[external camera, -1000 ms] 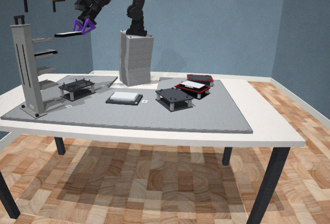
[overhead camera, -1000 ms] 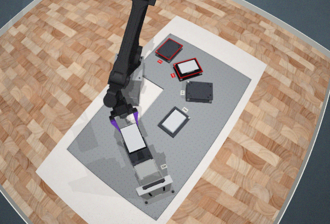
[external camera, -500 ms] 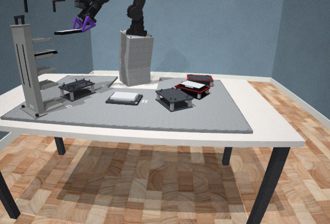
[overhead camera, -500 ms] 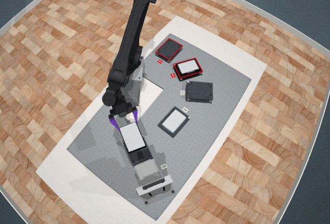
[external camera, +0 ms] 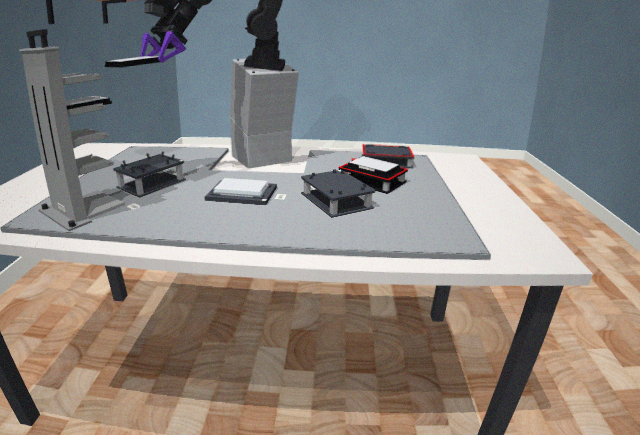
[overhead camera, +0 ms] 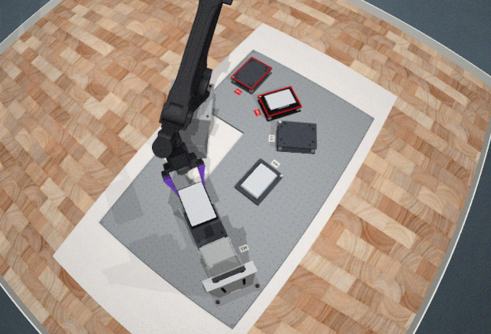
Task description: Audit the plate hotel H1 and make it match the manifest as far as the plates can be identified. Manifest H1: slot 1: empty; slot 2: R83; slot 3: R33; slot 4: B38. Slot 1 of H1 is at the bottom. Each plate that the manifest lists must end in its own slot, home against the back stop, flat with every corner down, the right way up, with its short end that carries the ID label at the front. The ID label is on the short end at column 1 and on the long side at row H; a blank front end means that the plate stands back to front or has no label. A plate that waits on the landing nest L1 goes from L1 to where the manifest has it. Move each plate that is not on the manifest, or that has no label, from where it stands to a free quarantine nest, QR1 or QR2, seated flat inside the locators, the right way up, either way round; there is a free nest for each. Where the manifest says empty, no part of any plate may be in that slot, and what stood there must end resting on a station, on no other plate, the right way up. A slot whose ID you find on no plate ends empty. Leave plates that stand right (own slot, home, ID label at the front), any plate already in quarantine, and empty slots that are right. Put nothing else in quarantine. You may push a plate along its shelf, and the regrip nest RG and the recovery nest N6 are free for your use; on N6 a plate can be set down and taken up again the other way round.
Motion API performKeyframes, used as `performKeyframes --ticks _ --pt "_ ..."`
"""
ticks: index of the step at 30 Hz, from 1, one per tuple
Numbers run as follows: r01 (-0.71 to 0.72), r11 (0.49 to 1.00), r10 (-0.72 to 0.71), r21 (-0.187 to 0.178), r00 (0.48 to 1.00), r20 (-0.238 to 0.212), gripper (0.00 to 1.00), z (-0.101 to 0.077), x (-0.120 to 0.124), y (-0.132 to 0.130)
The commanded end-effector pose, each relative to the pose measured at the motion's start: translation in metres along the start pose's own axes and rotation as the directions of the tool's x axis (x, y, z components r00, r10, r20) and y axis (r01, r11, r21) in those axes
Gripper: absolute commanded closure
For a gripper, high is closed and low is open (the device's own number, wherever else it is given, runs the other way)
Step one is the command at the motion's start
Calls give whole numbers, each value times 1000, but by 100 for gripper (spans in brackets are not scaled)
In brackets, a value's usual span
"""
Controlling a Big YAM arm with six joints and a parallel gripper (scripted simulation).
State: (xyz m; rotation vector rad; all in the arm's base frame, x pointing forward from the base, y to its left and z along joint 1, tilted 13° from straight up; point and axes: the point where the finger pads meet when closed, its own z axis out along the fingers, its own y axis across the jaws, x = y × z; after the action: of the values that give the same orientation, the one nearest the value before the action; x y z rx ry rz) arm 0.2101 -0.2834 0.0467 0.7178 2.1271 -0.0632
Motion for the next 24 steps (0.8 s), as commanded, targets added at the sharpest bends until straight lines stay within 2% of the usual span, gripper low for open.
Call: performKeyframes --ticks 1,18,19,24 --pt "28 1000 -28 11 999 37 14 0 -22 -8" --pt "28 1000 -28 11 999 37 14 0 -22 -8" --pt "50 999 -50 10 997 56 14 4 -37 -10" --pt "38 999 -39 13 998 56 14 8 -40 -10"
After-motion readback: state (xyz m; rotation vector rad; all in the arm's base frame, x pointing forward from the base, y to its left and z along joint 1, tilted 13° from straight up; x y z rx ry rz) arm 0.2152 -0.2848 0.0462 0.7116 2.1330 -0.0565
